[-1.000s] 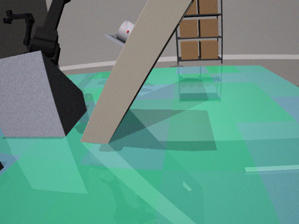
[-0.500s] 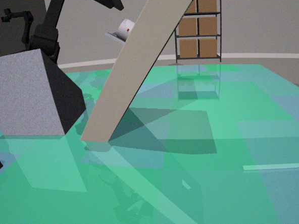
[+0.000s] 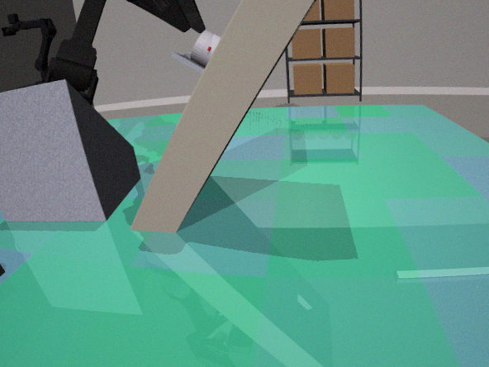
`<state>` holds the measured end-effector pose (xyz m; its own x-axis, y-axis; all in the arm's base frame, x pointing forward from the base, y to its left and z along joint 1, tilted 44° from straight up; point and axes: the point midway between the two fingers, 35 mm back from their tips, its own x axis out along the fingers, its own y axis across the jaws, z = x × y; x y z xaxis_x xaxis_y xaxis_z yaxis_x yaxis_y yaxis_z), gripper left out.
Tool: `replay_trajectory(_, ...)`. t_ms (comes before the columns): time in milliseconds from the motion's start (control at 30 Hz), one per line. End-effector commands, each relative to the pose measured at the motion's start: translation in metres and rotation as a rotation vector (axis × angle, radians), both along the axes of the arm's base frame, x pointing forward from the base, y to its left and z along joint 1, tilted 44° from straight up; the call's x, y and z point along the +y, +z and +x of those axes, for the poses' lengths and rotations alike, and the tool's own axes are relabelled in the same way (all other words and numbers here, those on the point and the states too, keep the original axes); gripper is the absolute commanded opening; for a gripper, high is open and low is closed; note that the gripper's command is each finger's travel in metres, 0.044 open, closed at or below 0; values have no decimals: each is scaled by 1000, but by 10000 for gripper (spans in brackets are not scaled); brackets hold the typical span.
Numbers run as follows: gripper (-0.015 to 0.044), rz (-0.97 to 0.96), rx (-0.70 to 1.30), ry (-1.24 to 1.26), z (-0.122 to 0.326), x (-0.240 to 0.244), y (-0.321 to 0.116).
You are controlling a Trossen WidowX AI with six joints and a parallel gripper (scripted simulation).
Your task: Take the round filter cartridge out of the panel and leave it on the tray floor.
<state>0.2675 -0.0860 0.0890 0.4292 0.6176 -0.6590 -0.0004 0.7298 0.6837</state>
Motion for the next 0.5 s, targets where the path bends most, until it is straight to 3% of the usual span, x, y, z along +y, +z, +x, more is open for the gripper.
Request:
replay_trajectory(0,305,1,7,1,2,5,-5)
replay_trajectory(467,305,3,5,1,11,19,-20)
